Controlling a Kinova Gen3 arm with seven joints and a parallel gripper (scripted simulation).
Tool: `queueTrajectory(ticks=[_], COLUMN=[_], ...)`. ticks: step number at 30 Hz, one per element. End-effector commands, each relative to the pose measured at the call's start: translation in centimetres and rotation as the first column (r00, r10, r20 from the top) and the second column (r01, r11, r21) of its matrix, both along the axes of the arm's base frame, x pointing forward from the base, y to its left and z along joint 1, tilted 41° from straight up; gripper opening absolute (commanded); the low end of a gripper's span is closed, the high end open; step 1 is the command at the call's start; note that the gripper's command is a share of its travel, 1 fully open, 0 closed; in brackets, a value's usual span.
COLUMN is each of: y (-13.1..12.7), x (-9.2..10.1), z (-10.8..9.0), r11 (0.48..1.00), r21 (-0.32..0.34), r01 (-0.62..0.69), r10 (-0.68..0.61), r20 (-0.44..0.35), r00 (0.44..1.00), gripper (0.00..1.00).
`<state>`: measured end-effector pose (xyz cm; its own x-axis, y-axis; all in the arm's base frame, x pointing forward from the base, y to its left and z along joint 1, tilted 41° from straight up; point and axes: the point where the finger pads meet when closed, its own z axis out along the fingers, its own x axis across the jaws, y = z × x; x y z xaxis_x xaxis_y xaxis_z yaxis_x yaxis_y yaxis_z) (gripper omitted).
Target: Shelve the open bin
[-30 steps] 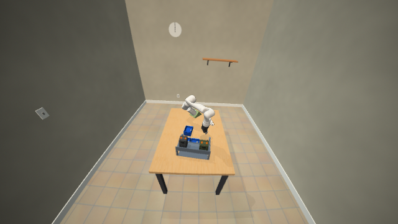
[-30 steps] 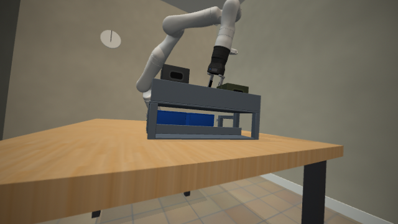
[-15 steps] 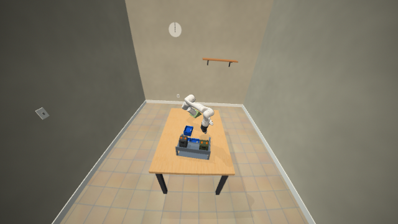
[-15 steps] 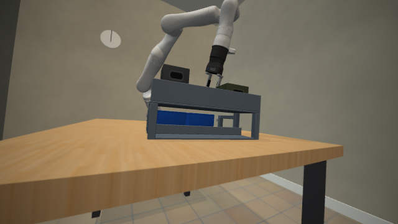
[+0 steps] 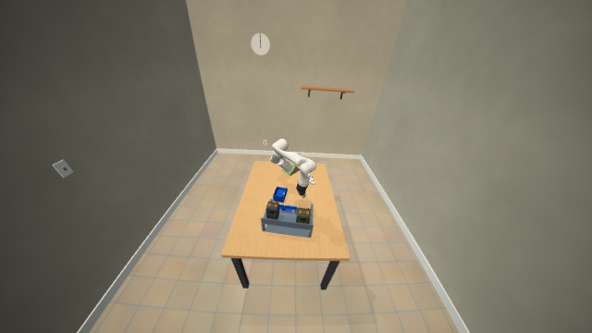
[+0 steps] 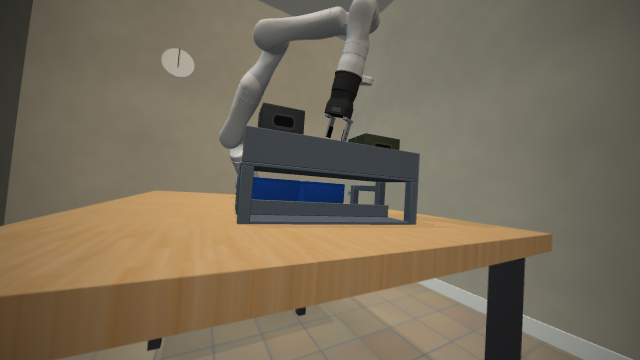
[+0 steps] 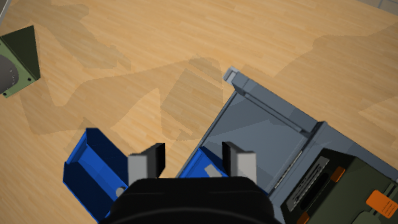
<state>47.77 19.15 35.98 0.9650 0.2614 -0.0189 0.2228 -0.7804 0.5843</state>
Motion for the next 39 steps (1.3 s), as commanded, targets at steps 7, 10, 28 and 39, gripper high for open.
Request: queueTrajectory(ticks=[7, 10, 28, 39], y=[-0.8, -1.3, -4.1, -6.0], x=[-1.3, -1.8, -5.1, -7.3], z=[0.8, 1.0, 1.9, 2.2], r11=[1.0, 0.999, 0.993, 0.985], r21=[0.0, -0.003, -0.019, -0.029], r01=[-0.026, -0.036, -0.112, -0.17], r10=[0.026, 0.036, 0.111, 0.167], r20=[-0.011, -0.018, -0.061, -0.091], r00=[1.0, 0.999, 0.992, 0.982], gripper=[1.0, 1.0, 1.0, 1.0])
